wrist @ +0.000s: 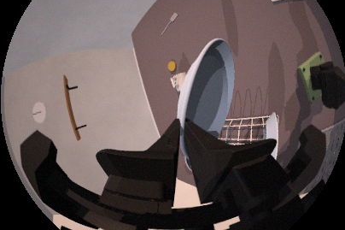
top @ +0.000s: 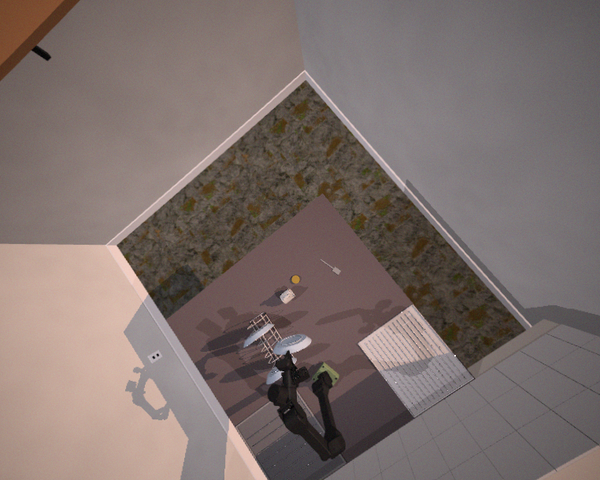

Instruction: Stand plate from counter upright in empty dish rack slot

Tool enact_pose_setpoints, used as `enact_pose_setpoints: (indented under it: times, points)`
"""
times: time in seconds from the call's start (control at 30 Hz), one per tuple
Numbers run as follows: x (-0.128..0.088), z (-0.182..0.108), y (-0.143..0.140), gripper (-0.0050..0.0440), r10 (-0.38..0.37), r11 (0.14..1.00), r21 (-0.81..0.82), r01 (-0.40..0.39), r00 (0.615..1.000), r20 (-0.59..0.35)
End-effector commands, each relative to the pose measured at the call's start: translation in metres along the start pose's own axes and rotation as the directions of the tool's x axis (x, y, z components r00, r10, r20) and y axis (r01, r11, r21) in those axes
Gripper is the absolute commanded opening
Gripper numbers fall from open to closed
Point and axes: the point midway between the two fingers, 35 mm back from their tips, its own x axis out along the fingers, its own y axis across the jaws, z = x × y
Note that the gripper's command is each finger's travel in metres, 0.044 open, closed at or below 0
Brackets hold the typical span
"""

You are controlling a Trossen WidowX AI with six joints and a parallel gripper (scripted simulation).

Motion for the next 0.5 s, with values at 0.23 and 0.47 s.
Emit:
enact_pose_setpoints:
  times: [0.23, 0.47]
  points:
    - [-0.0034, -0.0001, 0.0065, 0.0000, 0.025, 1.000, 0.012, -0.025, 1.000, 0.000]
    - [-0.0005, 0.0000, 0.0009, 0.0000, 0.003, 1.000, 0.002, -0.003, 1.000, 0.000]
